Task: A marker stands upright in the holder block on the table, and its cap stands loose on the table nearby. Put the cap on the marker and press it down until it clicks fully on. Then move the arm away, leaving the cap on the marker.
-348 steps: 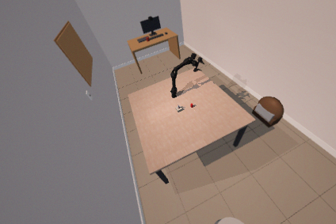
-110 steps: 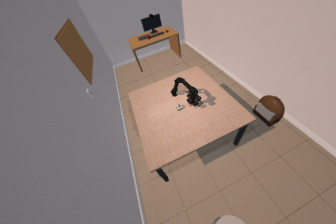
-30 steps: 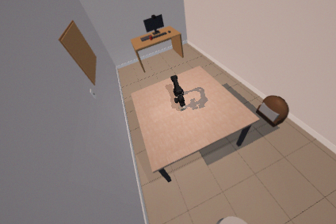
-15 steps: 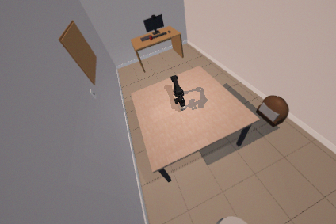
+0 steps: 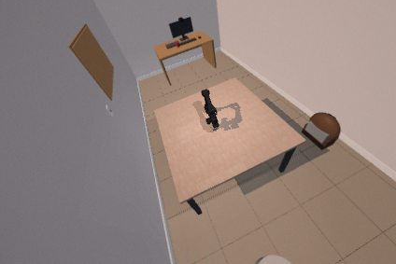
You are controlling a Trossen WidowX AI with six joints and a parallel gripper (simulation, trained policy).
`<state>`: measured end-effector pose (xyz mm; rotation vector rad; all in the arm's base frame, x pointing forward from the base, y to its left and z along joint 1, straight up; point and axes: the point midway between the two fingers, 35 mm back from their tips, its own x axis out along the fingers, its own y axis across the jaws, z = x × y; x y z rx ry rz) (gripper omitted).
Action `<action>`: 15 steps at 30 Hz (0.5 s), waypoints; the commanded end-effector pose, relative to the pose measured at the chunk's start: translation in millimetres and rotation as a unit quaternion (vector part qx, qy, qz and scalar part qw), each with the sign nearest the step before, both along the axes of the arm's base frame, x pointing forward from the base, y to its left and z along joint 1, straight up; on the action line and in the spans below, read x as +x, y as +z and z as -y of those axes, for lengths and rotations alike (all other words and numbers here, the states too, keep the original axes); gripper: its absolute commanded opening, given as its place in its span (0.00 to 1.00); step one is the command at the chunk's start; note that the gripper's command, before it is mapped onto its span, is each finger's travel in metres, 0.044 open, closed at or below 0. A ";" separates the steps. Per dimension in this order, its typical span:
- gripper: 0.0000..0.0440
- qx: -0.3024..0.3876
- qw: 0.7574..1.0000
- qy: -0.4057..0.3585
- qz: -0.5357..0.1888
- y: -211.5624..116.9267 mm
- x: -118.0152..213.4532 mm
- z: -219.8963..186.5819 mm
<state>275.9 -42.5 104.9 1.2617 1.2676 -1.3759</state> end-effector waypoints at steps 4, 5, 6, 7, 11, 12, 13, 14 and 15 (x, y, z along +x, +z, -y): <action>0.01 0.009 1.000 0.016 -0.016 -19.6 -5.0 -4.6; 0.01 0.009 1.000 0.017 -0.015 -20.0 -5.0 -4.6; 0.01 0.009 1.000 0.017 -0.015 -20.3 -5.0 -4.6; 0.01 0.008 1.000 0.018 -0.015 -20.7 -4.9 -4.6; 0.02 0.008 1.000 0.022 -0.012 -23.1 -4.5 -4.5; 0.02 0.008 1.000 0.024 -0.012 -23.9 -4.4 -4.4; 0.02 0.008 1.000 0.025 -0.011 -24.7 -4.3 -4.4; 0.02 0.007 1.000 0.027 -0.010 -25.5 -4.2 -4.3; 0.02 0.007 1.000 0.028 -0.009 -26.4 -4.1 -4.3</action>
